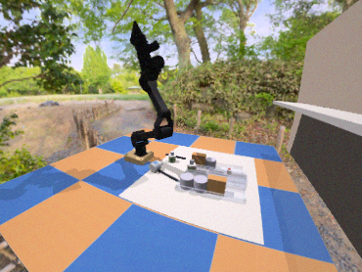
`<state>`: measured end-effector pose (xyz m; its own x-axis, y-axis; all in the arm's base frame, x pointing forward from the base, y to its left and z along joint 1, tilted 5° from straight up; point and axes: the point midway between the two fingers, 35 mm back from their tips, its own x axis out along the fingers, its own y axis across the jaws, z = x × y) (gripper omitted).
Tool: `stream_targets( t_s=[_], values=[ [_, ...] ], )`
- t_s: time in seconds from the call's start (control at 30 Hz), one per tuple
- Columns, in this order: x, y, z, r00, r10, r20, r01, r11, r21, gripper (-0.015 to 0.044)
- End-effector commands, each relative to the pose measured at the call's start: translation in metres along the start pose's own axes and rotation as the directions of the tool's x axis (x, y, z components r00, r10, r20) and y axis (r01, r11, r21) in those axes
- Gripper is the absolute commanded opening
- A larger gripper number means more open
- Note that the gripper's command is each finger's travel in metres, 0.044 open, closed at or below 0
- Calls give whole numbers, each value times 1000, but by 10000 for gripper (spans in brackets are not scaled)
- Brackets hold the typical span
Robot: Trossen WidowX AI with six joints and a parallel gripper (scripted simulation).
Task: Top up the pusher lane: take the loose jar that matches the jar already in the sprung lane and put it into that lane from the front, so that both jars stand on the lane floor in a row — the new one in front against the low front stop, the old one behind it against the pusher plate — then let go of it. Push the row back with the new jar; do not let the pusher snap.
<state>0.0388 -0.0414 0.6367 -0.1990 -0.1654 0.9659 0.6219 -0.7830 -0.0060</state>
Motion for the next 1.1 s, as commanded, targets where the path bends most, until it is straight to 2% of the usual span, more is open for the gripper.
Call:
stream_targets(
  t_s=[0.0,0.07,0.23,0.33,0.47,0.63,0.77,0.9,1.07],
  values=[
    [0,-2,-2,1000,-8,-4,8,1000,-6,426],
    [2,-18,-14,997,-70,-32,69,996,-52,440],
    [-3,-85,-48,943,-320,-89,292,927,-235,440],
    [-15,-128,-58,878,-471,-89,418,842,-342,440],
    [-43,-186,-58,746,-664,-49,569,675,-470,440],
    [-93,-247,-39,528,-847,59,709,402,-579,440],
    [-143,-283,-12,320,-931,174,774,151,-615,440],
    [-199,-302,22,96,-950,297,794,-106,-598,440],
    [-273,-302,66,-189,-883,430,758,-410,-508,440]
  ],
)
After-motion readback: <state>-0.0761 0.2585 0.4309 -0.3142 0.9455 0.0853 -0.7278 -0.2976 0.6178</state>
